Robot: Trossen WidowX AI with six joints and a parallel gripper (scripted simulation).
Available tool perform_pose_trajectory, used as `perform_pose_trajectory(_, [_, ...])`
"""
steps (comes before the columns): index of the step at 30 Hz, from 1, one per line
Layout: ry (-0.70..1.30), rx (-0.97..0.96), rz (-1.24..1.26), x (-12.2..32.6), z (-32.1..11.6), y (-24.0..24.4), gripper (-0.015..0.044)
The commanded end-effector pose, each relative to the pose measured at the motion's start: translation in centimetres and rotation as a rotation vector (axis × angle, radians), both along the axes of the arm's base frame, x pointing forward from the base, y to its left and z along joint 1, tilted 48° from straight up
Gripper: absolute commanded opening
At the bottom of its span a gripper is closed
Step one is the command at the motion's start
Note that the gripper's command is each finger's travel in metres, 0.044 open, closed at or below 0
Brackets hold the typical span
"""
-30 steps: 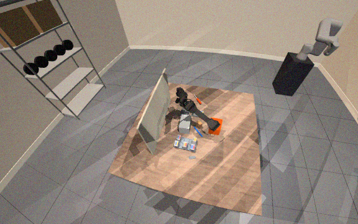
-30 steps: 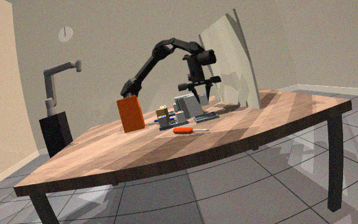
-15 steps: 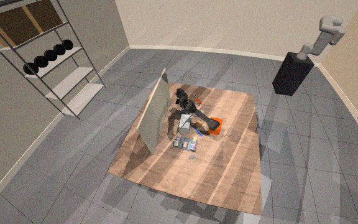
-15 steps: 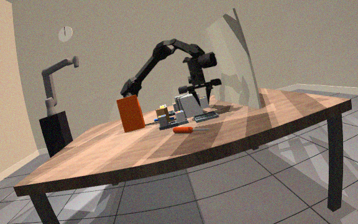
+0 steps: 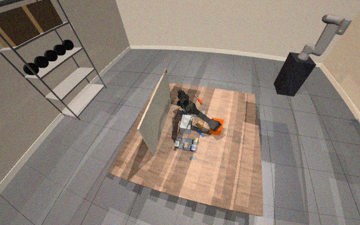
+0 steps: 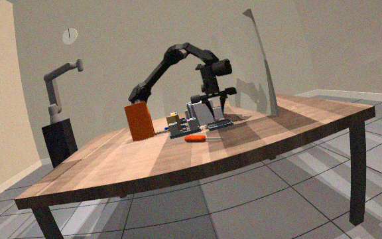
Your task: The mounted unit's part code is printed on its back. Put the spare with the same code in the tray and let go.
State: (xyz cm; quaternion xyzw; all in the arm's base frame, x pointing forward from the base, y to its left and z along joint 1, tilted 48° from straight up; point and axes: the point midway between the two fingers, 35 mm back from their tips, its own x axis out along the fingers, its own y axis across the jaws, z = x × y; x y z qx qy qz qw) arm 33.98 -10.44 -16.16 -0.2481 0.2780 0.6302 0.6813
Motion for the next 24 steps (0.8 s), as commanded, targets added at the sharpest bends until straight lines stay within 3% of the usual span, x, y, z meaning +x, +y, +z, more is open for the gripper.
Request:
perform_pose_trajectory(1, [0.001,0.005,-0.005,-0.1,-0.3,0.4,0.0000])
perform_pose_trajectory(17, [0.001,0.008,-0.004,-0.3,-1.1,1.6,0.0000])
perform_pose_trajectory(24, [0.000,0.003,0.001,-0.2,-0.9,1.3,0.0184])
